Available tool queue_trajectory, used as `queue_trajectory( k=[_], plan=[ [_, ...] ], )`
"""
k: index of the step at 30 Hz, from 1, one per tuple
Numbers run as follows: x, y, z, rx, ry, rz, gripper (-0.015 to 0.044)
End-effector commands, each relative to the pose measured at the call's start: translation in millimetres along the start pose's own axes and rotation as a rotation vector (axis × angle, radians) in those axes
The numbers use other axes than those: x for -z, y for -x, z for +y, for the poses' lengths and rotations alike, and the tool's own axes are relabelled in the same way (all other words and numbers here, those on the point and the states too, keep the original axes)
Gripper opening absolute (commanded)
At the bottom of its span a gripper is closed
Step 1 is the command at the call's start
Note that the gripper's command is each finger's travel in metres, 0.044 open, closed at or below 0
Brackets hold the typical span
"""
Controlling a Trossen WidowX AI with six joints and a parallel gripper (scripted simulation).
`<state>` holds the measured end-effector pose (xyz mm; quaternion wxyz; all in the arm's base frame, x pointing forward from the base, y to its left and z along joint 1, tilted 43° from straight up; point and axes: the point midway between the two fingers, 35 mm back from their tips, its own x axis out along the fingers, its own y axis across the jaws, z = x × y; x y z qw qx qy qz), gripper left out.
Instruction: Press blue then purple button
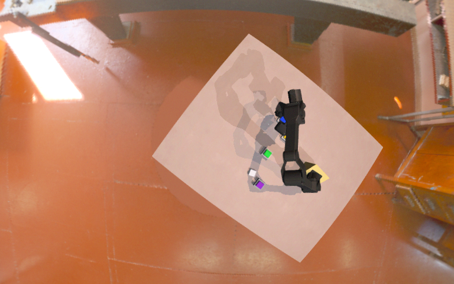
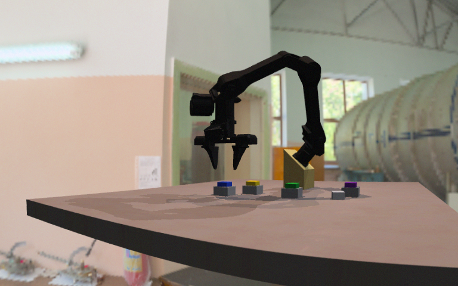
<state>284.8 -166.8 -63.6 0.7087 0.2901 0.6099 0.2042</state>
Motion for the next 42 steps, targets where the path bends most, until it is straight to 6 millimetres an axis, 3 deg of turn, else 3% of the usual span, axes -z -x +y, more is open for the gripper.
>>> queue_trajectory(
  k=[1, 6, 18, 42],
  plan=[
    [0.9, -11.9, -0.7, -0.003, -0.006, -0.008, 0.0137],
    [0.9, -11.9, -0.7, -0.003, -0.006, -0.008, 0.0020],
    [0.8, -13.0, -0.7, -0.003, -0.006, -0.008, 0.0020],
    [0.6, -46.5, -0.2, -0.004, -0.006, -0.009, 0.0020]
  ],
)
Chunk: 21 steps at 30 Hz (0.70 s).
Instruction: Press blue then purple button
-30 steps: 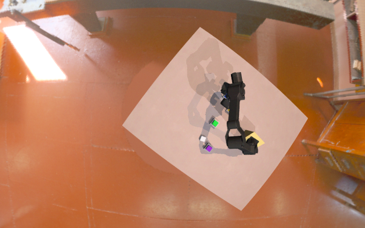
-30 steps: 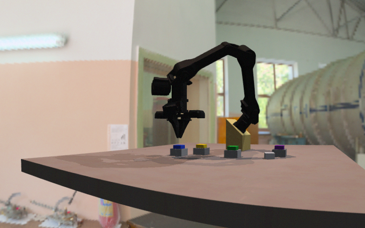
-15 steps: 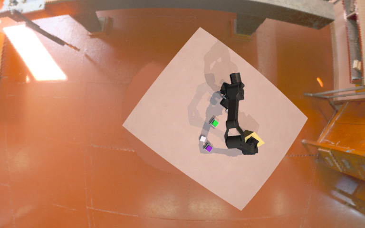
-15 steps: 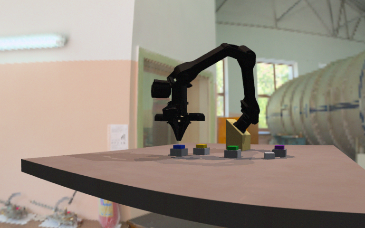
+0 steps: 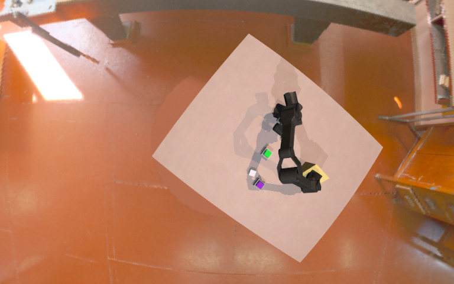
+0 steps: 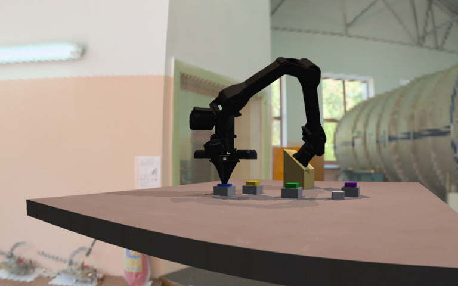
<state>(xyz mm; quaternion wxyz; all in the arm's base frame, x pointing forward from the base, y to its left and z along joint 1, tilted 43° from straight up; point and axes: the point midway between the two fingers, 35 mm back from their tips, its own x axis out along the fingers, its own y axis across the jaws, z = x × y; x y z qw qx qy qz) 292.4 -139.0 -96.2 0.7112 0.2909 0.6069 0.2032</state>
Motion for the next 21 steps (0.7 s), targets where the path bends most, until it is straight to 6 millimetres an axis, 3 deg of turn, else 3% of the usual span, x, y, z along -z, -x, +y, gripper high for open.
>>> queue_trajectory(
  k=[1, 15, 19, 21],
  plan=[
    [0.7, -3.0, 0.0, -0.004, -0.006, -0.001, 0.0020],
    [0.7, -3.0, 0.0, -0.004, -0.006, -0.001, 0.0020],
    [0.6, 28.8, -0.5, -0.002, -0.006, 0.000, 0.0020],
    [0.7, 31.5, -0.4, -0.002, -0.007, 0.000, 0.0020]
  ],
)
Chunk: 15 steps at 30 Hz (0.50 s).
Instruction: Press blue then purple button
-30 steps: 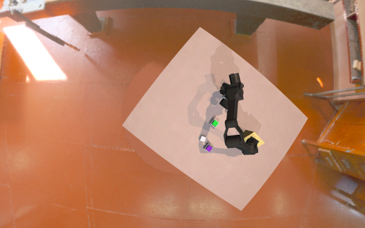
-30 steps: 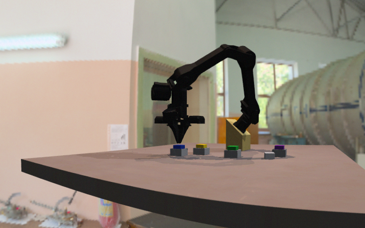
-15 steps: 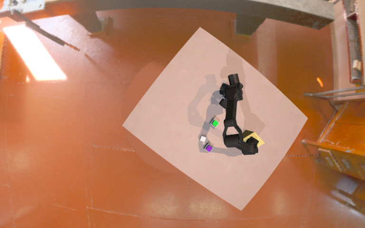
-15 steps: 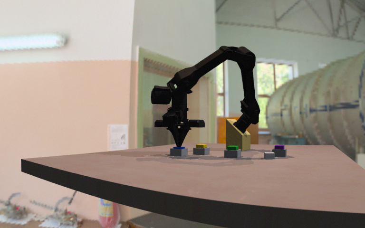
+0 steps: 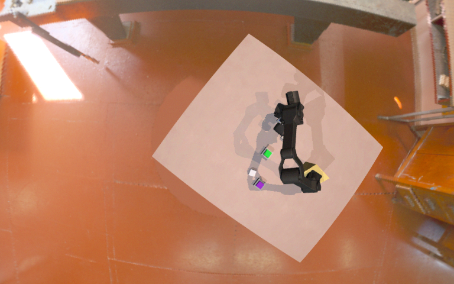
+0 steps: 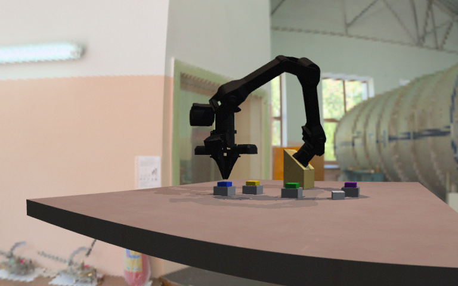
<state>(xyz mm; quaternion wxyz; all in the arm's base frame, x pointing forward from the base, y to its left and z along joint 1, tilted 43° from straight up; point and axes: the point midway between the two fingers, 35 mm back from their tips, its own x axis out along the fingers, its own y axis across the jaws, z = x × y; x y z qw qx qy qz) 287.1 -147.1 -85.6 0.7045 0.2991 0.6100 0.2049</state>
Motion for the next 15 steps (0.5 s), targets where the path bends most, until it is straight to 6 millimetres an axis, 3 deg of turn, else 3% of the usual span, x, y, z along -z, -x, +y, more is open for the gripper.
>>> queue_trajectory(
  k=[1, 4, 9, 15],
  plan=[
    [-2.0, 17.5, -0.7, 0.011, 0.008, -0.010, 0.0020],
    [-2.2, 20.0, -0.9, 0.011, 0.008, -0.010, 0.0020],
    [-1.5, 76.8, -0.6, 0.013, 0.007, -0.010, 0.0020],
    [-2.1, 79.8, 2.1, 0.015, 0.007, -0.009, 0.0020]
  ],
)
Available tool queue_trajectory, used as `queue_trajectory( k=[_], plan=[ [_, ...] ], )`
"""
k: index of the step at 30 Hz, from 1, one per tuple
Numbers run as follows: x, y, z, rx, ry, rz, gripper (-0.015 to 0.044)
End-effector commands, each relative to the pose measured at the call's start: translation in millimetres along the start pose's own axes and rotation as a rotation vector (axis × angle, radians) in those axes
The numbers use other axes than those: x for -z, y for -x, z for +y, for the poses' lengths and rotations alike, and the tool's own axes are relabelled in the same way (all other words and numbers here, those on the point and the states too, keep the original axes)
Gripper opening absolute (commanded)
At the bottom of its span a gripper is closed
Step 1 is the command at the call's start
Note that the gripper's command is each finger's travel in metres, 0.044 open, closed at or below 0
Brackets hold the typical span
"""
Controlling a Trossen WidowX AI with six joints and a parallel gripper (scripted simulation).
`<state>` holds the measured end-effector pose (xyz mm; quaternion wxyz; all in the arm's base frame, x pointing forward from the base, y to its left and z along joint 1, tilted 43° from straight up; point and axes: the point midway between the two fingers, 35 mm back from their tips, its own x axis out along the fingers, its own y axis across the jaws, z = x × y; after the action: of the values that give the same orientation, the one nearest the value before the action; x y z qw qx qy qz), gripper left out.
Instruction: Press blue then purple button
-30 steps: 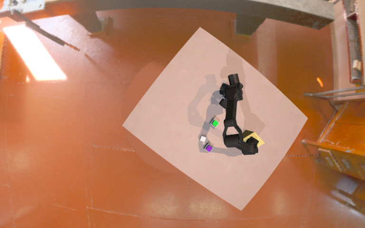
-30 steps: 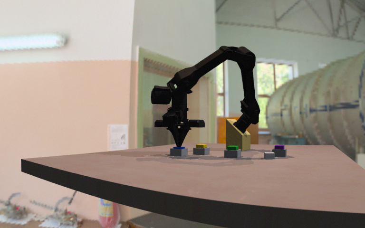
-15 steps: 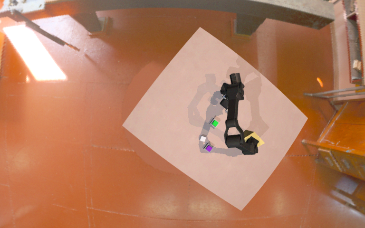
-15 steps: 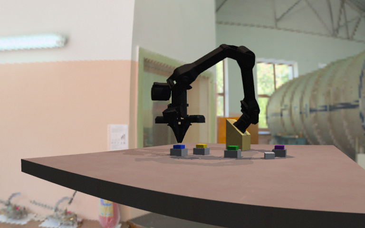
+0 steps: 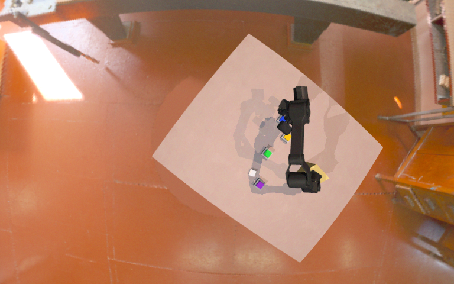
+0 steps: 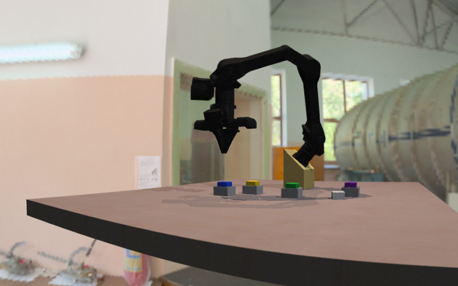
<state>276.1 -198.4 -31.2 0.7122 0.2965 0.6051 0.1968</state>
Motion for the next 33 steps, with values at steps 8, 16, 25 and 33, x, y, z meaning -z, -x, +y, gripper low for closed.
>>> queue_trajectory(
  k=[8, 16, 25, 33],
  plan=[
    [-18.0, 16.0, 122.9, 0.044, -0.003, 0.016, 0.0020],
    [12.3, 14.8, 245.1, 0.049, -0.003, 0.008, 0.0020],
    [95.2, 9.1, 342.1, -0.004, 0.002, 0.010, 0.0020],
    [112.2, 8.4, 352.9, -0.019, 0.002, 0.014, 0.0020]
  ],
)
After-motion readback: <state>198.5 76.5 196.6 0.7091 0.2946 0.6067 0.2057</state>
